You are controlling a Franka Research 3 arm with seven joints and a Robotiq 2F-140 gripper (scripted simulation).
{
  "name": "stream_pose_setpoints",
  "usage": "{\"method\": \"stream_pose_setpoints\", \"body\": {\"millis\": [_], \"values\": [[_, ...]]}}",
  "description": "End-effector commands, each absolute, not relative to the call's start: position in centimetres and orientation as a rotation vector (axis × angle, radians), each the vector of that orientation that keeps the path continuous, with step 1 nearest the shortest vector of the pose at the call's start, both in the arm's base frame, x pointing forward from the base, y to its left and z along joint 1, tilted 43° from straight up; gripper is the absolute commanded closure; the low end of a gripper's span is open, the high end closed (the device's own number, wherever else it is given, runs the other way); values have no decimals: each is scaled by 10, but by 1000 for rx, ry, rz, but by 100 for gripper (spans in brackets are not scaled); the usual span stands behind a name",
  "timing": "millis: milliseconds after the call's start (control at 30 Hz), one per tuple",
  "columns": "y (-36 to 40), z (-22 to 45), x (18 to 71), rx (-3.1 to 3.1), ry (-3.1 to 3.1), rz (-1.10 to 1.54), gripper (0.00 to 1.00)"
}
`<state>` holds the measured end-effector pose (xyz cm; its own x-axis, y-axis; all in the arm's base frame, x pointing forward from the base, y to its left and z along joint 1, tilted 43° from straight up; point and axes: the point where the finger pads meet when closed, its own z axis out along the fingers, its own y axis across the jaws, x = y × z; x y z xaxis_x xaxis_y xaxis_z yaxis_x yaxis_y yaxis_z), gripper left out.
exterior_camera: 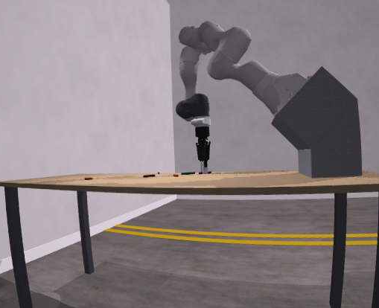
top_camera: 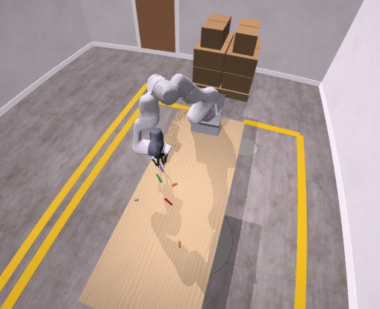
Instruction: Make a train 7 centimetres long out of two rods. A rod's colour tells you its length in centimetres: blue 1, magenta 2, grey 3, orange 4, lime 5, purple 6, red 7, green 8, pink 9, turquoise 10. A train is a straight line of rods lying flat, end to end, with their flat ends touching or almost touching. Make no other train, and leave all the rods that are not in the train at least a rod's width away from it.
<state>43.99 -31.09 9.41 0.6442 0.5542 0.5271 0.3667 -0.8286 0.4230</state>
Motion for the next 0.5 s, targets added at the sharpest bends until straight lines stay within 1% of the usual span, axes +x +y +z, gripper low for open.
{"method": "stream_pose_setpoints", "body": {"millis": [0,467], "values": [[-311,94,440,2589,736,967,77],[-311,95,439,2589,736,968,77]]}}
